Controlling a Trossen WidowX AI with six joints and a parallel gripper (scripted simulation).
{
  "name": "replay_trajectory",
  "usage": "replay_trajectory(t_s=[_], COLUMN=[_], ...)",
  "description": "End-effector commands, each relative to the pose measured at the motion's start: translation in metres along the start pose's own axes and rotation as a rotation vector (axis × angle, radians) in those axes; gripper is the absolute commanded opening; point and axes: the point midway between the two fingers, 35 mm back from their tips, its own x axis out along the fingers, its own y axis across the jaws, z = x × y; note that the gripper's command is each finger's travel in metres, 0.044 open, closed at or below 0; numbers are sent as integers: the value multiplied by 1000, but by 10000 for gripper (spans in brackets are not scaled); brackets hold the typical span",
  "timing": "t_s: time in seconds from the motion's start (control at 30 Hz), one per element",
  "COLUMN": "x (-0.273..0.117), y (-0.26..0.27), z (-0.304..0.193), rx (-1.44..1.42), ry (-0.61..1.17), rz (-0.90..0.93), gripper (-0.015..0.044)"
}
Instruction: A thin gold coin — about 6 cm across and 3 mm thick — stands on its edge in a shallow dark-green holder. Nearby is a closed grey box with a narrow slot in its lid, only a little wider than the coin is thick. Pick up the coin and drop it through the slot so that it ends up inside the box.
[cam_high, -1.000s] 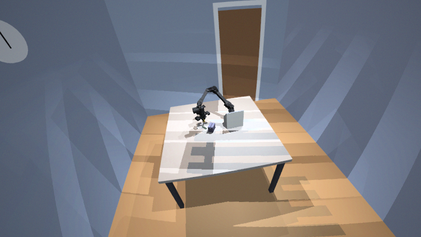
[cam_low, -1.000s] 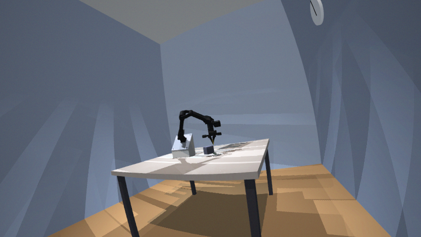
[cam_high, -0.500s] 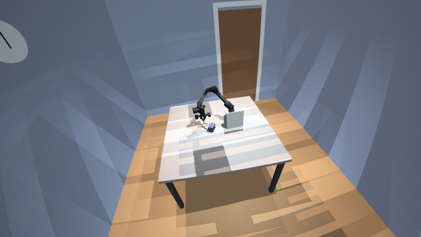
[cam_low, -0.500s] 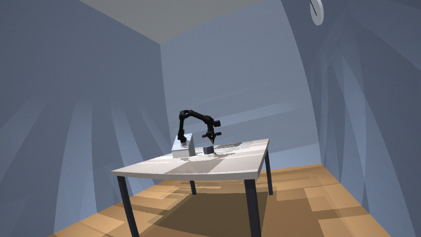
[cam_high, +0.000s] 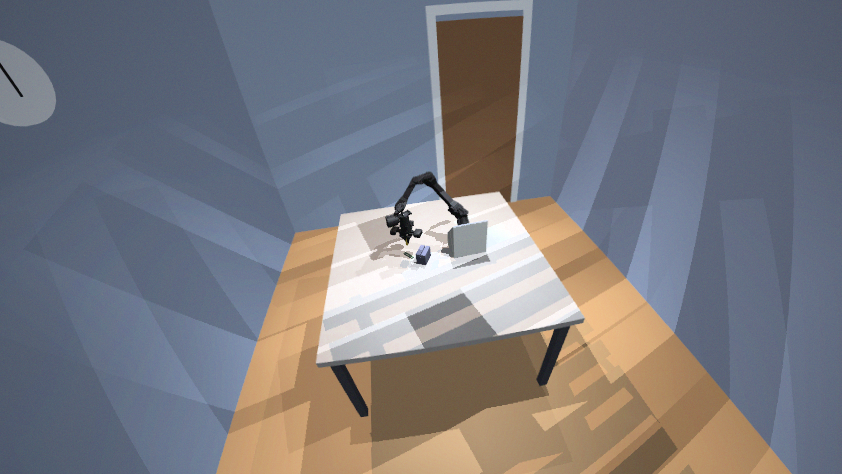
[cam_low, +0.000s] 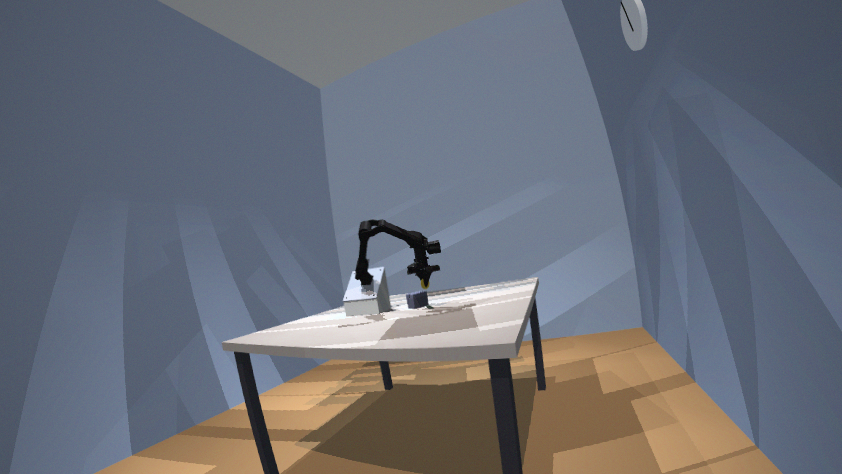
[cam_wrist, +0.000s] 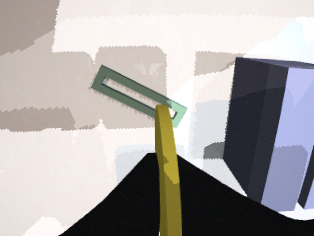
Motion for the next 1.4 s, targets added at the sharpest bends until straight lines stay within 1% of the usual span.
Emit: replay_trajectory(t_s=[0.0, 0.17, 1.37], x=[0, -1, 0], y=[-1, -5, -96], z=[-2, -3, -14], rx=[54, 54, 55], ry=[4, 5, 5], rz=[0, 0, -4], gripper=[0, 0, 0])
